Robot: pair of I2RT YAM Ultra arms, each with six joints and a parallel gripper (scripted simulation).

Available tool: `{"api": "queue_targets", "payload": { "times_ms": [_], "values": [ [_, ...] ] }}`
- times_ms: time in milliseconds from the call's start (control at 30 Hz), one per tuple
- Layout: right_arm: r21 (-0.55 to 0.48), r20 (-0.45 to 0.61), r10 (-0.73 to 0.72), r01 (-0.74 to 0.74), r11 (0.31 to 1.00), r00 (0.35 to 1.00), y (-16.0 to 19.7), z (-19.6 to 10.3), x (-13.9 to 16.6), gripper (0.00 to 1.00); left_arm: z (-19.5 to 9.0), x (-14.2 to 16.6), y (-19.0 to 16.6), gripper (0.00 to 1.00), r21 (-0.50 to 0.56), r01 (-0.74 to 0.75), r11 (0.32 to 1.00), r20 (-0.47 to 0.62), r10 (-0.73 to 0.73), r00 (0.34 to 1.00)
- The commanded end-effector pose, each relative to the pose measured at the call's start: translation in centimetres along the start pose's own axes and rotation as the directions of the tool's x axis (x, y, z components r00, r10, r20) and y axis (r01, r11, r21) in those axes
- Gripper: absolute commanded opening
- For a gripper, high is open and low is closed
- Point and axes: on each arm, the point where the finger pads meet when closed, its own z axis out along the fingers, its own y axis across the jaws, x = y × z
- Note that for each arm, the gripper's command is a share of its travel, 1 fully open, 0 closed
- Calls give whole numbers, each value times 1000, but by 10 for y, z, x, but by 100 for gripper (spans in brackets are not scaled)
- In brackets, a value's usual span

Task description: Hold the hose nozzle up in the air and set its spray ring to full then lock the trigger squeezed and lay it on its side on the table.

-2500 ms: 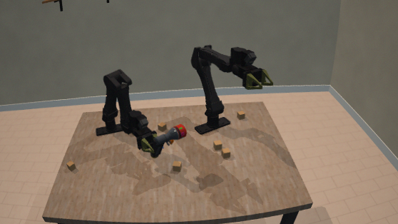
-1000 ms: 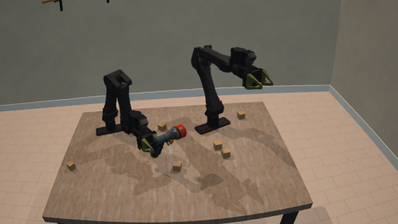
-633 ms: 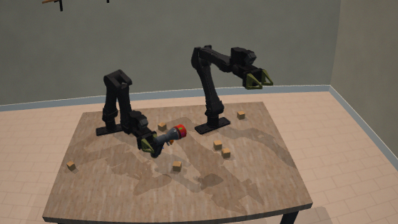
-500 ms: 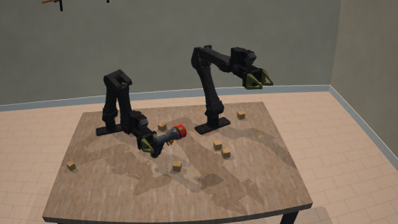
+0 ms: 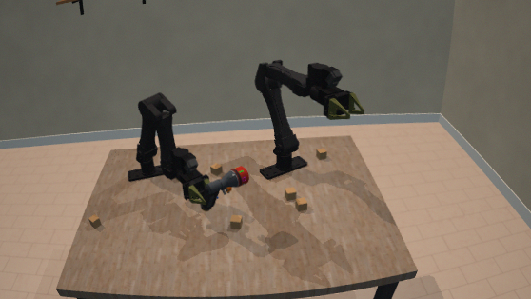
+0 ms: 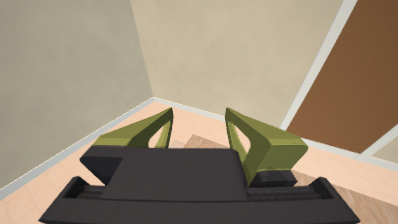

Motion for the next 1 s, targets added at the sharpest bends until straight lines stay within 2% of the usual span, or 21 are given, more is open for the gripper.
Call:
{"api": "queue_targets", "payload": {
  "times_ms": [0, 967],
  "values": [
    [-9, 164, 45, -44, 999, 985, 4, 5, -52, 36, -9, -21, -1, 63, 5, -3, 1000, 40, 3, 999],
    [-8, 171, 46, -45, 999, 984, 5, 5, -55, 36, -9, -21, -1, 63, 5, -3, 1000, 40, 3, 999]
  ]
}}
